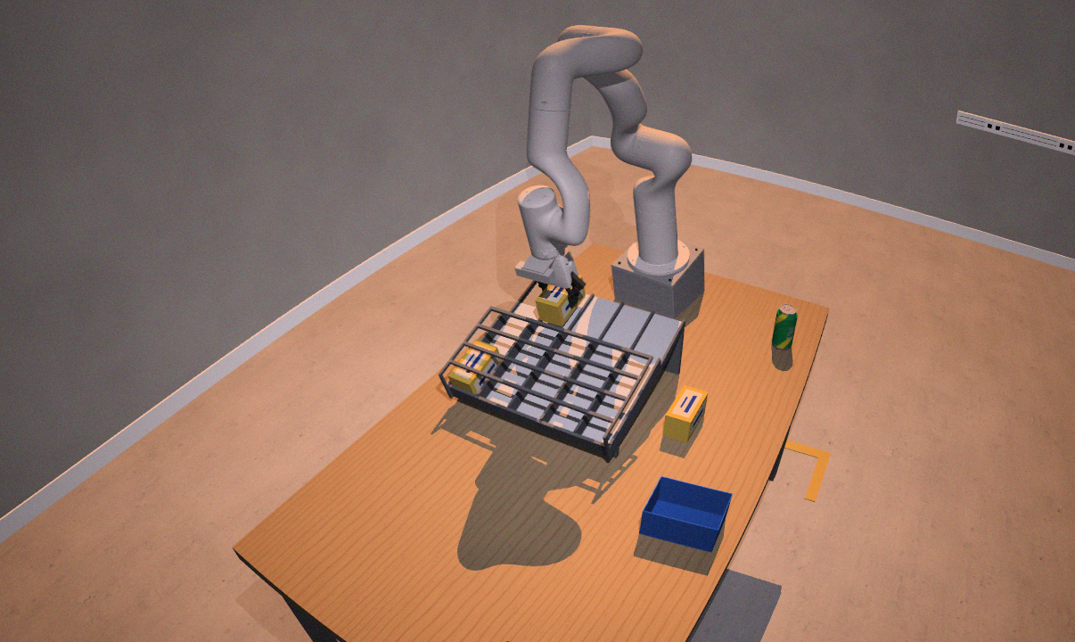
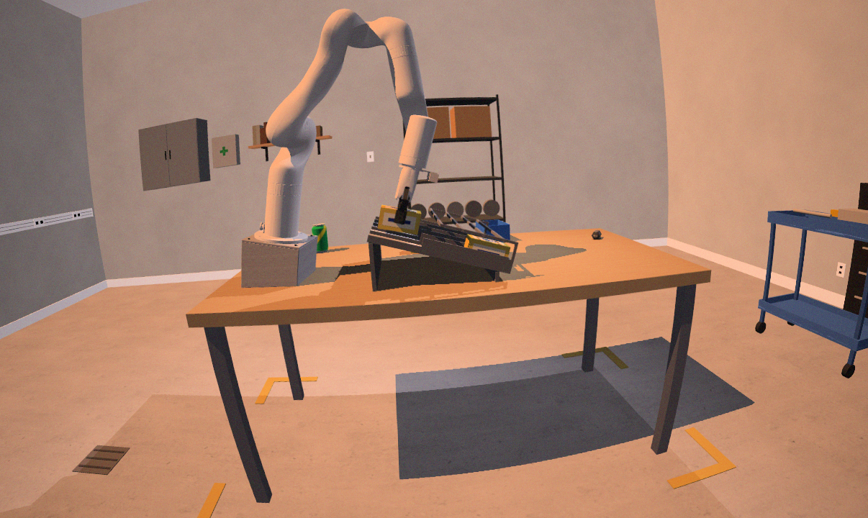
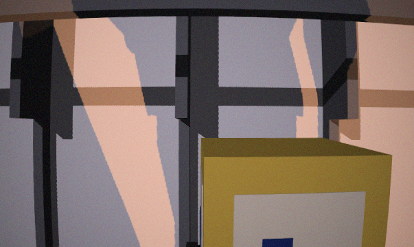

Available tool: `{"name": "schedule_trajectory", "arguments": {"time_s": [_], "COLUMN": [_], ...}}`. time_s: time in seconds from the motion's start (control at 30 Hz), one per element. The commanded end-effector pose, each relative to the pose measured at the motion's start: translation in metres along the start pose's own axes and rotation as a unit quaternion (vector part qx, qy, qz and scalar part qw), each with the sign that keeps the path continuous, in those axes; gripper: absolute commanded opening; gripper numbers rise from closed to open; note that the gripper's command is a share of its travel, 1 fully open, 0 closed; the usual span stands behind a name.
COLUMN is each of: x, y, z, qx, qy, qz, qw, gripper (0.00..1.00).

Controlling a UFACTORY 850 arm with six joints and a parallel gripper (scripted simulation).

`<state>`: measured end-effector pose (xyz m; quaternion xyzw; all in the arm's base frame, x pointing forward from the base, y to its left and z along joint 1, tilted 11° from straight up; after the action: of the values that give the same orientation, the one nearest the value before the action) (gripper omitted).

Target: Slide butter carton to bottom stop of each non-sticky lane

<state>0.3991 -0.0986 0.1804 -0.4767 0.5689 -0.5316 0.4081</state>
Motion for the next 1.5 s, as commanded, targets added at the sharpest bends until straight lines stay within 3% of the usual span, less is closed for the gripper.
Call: {"name": "schedule_trajectory", "arguments": {"time_s": [0.0,1.47], "x": [0.0000,0.0004], "y": [-0.0006,0.0069], "z": [0.0005,0.0005], "qx": [0.001,0.001], "qy": [0.000,0.000], "qz": [0.000,0.000], "qw": [1.000,1.000], "gripper": [0.00,0.00]}}
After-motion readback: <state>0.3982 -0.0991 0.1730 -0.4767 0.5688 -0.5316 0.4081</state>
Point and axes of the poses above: the point where the finger pads meet when closed, its own y axis out along the fingers, its own x axis across the jaws, z = x × y, the point moved 6 cm from there along -y, back along the fingers, and after that the axes turned 11 degrees about y, right-handed, at the moved point
